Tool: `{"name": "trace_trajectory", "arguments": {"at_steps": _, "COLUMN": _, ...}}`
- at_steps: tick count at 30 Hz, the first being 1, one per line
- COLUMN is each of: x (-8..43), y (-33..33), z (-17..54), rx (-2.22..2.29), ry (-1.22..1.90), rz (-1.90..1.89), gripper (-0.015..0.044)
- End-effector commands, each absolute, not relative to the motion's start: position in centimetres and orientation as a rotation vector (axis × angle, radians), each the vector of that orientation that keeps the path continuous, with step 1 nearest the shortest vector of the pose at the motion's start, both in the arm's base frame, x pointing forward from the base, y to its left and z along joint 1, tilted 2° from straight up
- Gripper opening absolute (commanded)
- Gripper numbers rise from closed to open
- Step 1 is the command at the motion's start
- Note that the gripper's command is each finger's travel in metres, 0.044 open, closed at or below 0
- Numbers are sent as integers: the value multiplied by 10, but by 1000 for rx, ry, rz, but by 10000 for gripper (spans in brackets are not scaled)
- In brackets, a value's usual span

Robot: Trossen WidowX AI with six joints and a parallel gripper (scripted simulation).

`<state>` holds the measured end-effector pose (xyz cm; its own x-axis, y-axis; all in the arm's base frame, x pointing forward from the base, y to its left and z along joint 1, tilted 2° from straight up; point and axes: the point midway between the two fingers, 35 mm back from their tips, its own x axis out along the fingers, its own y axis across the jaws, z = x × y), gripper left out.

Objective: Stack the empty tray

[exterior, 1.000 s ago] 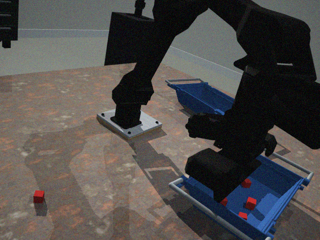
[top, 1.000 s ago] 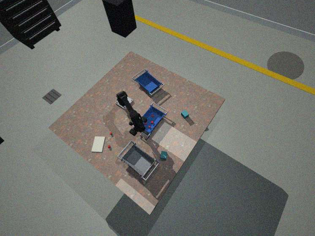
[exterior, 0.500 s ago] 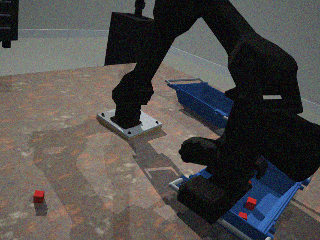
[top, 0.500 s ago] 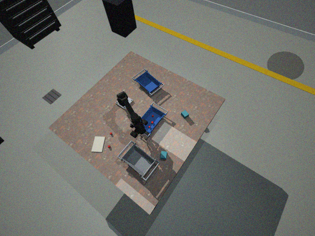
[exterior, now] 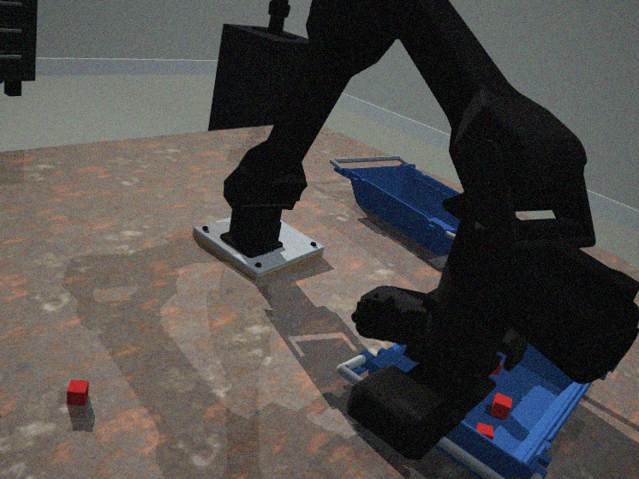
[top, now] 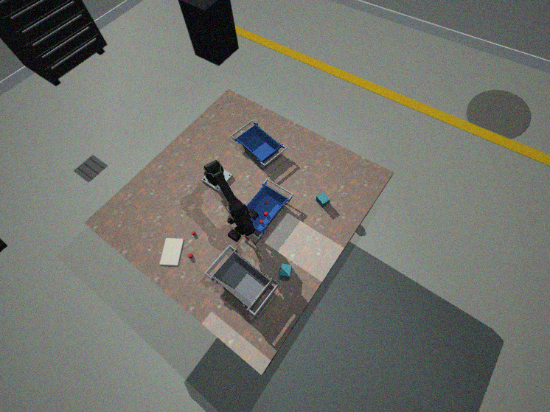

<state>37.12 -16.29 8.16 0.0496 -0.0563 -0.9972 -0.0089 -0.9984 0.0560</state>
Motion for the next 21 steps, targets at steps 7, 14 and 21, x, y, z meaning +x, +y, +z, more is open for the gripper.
{"name": "trace_trajectory", "arguments": {"at_steps": 7, "x": 369, "y": -146, "z": 103, "rx": 2251, "ry": -61, "rz": -2153, "gripper": 85}}
{"name": "trace_trajectory", "arguments": {"at_steps": 14, "x": 369, "y": -129, "z": 111, "rx": 2251, "ry": -60, "rz": -2153, "gripper": 85}}
{"name": "trace_trajectory", "arguments": {"at_steps": 21, "x": 370, "y": -103, "z": 106, "rx": 2252, "ry": -57, "rz": -2154, "gripper": 85}}
